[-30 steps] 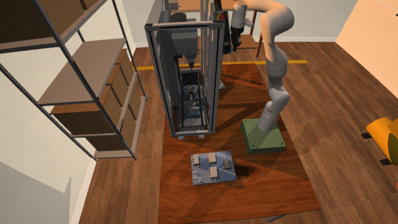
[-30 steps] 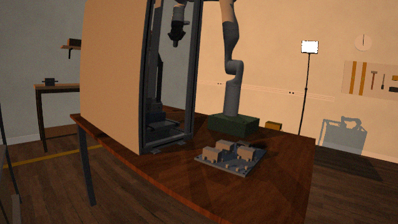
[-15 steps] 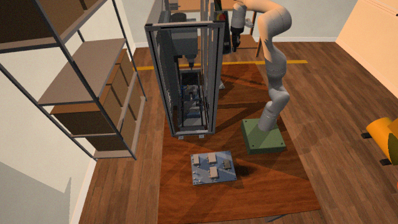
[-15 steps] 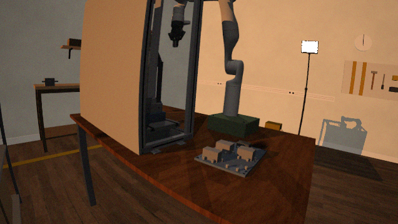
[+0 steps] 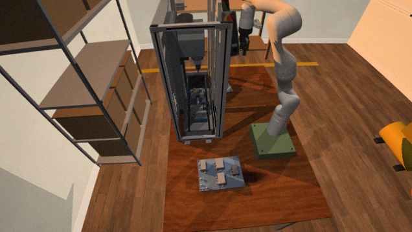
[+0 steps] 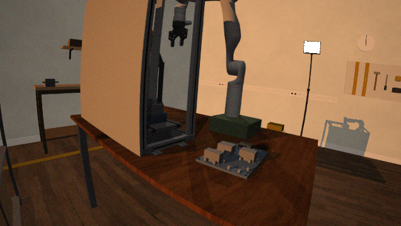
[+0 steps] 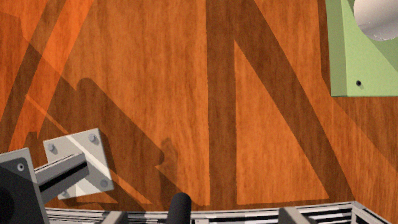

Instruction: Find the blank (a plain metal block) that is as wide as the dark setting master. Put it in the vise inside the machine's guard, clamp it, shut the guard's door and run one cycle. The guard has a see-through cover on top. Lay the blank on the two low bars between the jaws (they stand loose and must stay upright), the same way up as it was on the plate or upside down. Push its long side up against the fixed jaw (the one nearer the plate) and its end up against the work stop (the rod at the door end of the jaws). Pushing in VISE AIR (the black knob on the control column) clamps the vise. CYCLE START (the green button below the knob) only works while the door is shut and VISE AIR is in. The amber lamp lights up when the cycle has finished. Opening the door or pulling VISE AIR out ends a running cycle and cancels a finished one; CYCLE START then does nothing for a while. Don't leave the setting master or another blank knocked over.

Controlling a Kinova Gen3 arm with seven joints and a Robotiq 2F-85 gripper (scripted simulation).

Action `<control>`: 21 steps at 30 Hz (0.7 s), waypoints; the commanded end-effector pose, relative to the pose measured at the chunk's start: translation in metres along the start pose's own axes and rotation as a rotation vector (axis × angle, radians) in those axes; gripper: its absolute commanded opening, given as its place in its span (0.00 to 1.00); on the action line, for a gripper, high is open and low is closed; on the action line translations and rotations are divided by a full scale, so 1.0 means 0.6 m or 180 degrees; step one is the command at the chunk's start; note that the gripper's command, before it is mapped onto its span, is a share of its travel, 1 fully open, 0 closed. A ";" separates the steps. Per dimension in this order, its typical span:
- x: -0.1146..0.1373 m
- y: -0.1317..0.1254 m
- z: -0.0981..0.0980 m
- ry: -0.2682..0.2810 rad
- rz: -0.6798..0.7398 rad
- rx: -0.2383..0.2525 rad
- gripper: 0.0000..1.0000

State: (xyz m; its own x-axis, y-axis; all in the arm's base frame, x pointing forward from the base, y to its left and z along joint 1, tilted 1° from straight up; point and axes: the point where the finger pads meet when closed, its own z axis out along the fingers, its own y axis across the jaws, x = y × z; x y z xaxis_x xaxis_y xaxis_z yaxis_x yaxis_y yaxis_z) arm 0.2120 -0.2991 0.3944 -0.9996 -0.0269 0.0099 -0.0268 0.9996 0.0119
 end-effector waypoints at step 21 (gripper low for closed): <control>0.000 -0.045 -0.001 -0.0002 0.0000 0.0003 0.80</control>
State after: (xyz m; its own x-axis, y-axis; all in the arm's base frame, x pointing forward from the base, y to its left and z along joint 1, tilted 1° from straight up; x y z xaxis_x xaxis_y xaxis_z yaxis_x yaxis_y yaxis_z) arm 0.2121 -0.3081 0.3943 -0.9996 -0.0267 0.0093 -0.0266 0.9996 0.0097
